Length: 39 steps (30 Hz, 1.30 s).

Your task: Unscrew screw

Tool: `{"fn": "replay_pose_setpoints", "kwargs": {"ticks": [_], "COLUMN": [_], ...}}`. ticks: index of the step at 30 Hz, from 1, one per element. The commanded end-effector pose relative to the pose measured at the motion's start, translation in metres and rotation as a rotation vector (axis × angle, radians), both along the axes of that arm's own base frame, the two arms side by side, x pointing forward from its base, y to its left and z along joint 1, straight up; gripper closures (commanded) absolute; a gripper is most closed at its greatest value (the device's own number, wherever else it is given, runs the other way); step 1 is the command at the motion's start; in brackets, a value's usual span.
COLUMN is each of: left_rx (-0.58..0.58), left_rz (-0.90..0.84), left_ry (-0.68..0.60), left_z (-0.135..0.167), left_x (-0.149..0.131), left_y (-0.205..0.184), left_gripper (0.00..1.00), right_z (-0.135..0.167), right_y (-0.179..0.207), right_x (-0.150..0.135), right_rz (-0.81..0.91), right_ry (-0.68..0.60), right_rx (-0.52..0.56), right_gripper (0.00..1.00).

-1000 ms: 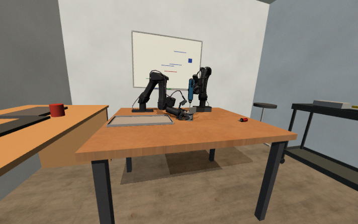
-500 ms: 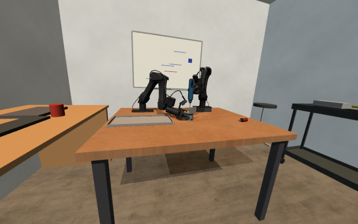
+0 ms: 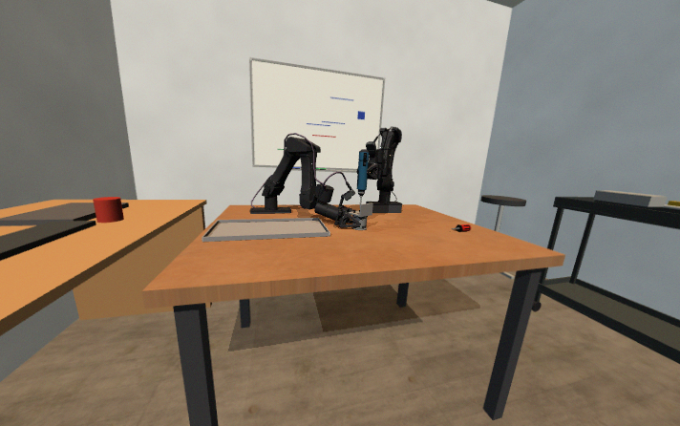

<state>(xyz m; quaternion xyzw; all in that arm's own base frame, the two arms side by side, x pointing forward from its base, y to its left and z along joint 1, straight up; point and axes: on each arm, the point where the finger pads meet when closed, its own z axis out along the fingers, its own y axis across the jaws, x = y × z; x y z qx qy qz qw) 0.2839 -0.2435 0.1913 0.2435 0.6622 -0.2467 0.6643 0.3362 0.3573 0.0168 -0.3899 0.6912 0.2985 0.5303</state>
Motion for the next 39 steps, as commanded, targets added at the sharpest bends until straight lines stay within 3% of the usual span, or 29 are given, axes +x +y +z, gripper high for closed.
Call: {"fn": "replay_pose_setpoints", "kwargs": {"ticks": [1,39], "left_rx": [-0.103,-0.107], "left_rz": [0.008,0.003], "left_ry": [-0.114,-0.118], "left_z": [0.0442,0.047], "left_x": [0.0024,0.0014], "left_y": [0.0023,0.0016], "left_gripper": [0.58,0.58], "right_z": [-0.0148,-0.0148], "right_y": [-0.0025,-0.0025], "right_x": [-0.0082,-0.0082], "right_rz": [0.008,0.008], "right_ry": [0.042,0.042], "right_rx": [-0.026,-0.026], "right_gripper": [0.41,0.41]}}
